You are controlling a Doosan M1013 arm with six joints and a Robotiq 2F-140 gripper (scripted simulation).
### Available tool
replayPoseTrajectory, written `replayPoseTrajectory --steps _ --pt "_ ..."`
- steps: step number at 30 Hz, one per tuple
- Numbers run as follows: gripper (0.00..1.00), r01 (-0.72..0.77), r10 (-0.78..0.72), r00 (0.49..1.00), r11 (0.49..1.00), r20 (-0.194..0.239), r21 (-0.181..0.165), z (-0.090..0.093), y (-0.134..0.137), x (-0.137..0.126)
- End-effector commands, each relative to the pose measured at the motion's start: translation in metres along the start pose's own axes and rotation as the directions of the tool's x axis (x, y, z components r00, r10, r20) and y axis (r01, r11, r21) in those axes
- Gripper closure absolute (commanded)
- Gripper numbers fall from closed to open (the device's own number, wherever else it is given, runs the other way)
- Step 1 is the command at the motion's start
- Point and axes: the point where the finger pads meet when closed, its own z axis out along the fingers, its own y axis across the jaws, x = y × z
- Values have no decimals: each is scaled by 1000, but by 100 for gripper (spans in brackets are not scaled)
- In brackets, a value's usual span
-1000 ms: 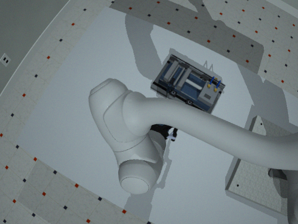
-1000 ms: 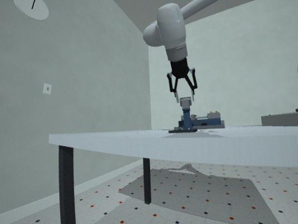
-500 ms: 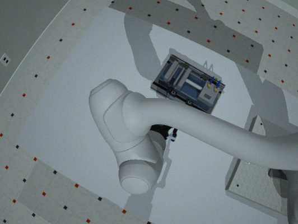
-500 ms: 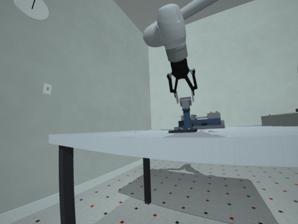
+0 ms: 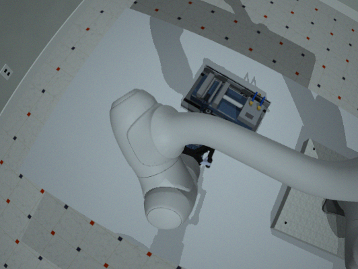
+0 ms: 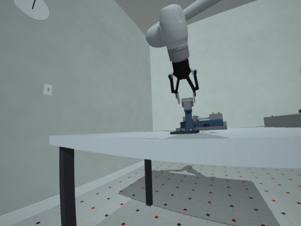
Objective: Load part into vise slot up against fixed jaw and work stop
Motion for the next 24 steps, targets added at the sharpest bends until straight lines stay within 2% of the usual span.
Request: replayPoseTrajectory --steps 1,5,24 --pt "49 6 -6 1000 1000 -30 6 2 -4 1" --pt "49 6 -5 999 1000 -40 6 2 -4 1" --pt "49 6 -5 989 1000 -151 6 3 -4 -2"
